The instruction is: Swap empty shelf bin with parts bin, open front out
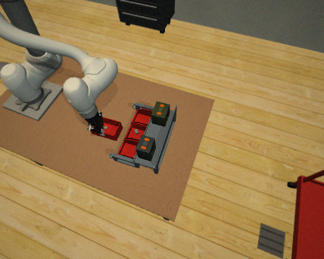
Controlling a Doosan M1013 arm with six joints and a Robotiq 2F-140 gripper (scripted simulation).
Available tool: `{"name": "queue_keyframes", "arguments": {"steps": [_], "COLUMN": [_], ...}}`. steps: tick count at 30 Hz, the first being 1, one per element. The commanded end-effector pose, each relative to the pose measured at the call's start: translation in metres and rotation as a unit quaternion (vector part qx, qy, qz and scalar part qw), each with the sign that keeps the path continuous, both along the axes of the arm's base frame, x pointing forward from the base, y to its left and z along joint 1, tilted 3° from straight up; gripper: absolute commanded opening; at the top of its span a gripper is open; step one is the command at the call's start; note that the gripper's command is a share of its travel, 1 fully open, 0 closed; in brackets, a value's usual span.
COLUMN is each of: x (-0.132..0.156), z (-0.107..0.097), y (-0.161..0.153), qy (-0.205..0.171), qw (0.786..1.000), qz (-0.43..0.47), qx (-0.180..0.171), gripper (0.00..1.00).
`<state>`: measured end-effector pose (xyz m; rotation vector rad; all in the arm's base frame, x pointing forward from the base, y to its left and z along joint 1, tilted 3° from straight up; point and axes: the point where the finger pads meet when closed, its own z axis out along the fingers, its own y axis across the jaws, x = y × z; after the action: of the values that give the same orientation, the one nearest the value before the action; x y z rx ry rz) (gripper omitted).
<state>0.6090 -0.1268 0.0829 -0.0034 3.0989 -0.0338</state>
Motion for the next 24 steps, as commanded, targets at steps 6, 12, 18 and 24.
{"name": "queue_keyframes", "arguments": {"steps": [6,12,18,24], "x": [-0.0012,-0.0012,-0.0012,-0.0012], "z": [-0.0032,-0.0032,-0.0032,-0.0032], "y": [-0.0009,-0.0009,-0.0009,-0.0009], "qy": [0.000,0.000,0.000,0.000], "qw": [1.000,1.000,1.000,1.000], "qz": [-0.002,-0.002,-0.002,-0.002], "qx": [0.002,0.002,0.002,0.002], "gripper": [0.10,0.10,0.24,0.24]}}
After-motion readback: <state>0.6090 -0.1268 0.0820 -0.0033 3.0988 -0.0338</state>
